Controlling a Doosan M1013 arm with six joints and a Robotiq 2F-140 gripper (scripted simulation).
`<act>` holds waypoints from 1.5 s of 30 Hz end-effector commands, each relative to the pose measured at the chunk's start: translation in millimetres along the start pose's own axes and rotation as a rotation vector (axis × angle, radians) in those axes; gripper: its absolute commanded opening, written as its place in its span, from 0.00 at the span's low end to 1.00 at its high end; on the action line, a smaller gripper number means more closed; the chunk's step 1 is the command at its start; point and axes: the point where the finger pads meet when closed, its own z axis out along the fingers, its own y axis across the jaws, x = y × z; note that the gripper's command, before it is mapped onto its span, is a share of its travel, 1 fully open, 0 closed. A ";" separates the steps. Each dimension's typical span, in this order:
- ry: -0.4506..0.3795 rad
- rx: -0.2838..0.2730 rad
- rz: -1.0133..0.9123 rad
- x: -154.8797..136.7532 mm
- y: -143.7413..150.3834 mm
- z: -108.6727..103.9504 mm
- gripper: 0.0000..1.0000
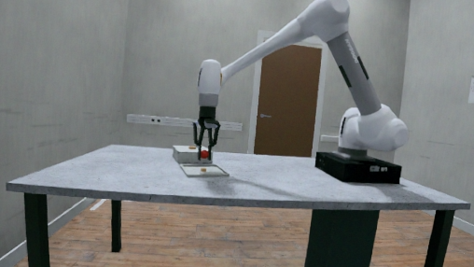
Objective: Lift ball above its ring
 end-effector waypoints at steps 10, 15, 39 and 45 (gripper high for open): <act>0.000 0.000 0.000 -0.1 0.0 -28.3 0.10; 0.000 0.000 0.000 -0.1 0.0 -28.3 0.10; 0.000 0.000 0.000 -0.1 0.0 -28.3 0.10; 0.000 0.000 0.000 -0.1 0.0 -28.3 0.10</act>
